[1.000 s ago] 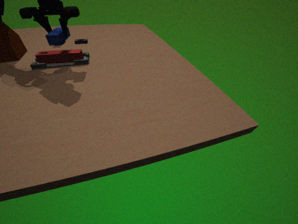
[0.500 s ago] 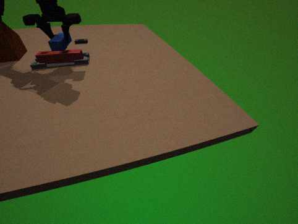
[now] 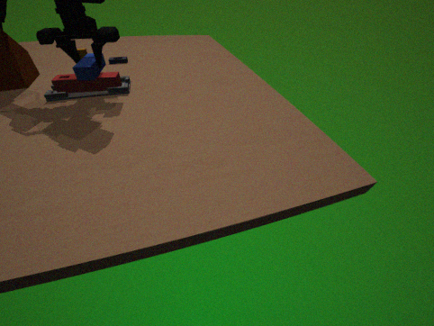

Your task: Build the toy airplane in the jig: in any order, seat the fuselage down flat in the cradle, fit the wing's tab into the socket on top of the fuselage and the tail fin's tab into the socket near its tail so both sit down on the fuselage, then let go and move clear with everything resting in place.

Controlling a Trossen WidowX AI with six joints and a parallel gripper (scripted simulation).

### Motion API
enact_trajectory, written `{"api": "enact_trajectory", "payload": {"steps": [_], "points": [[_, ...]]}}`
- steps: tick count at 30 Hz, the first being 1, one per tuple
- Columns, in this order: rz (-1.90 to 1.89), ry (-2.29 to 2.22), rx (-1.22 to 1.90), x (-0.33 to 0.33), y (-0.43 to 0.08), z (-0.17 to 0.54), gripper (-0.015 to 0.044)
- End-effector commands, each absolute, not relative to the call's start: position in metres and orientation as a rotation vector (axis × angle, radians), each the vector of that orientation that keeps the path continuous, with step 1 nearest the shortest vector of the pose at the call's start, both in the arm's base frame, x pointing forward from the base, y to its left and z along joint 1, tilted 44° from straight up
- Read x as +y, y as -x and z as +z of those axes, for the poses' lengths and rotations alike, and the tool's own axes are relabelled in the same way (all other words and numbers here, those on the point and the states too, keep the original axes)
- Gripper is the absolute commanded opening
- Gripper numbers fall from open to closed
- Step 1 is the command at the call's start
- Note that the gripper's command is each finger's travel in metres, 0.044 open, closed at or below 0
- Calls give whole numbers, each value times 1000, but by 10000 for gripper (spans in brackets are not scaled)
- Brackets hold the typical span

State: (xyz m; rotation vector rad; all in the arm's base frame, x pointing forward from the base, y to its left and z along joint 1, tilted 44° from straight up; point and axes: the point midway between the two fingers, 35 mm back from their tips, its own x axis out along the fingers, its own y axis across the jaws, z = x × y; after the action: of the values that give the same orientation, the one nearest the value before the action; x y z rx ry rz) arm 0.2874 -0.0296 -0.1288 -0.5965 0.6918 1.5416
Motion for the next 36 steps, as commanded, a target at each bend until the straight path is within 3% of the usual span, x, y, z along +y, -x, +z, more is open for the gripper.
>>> {"api": "enact_trajectory", "payload": {"steps": [1, 3, 8, 24, 32, 36], "points": [[1542, 597, 691, -30, -287, -129, 161], [1542, 597, 691, -30, -287, -129, 148], [1542, 597, 691, -30, -287, -129, 17], [1542, 597, 691, -30, -287, -129, 437], [1542, 597, 692, -32, -288, -127, 440], [1537, 597, 695, -72, -295, -86, 440]]}}
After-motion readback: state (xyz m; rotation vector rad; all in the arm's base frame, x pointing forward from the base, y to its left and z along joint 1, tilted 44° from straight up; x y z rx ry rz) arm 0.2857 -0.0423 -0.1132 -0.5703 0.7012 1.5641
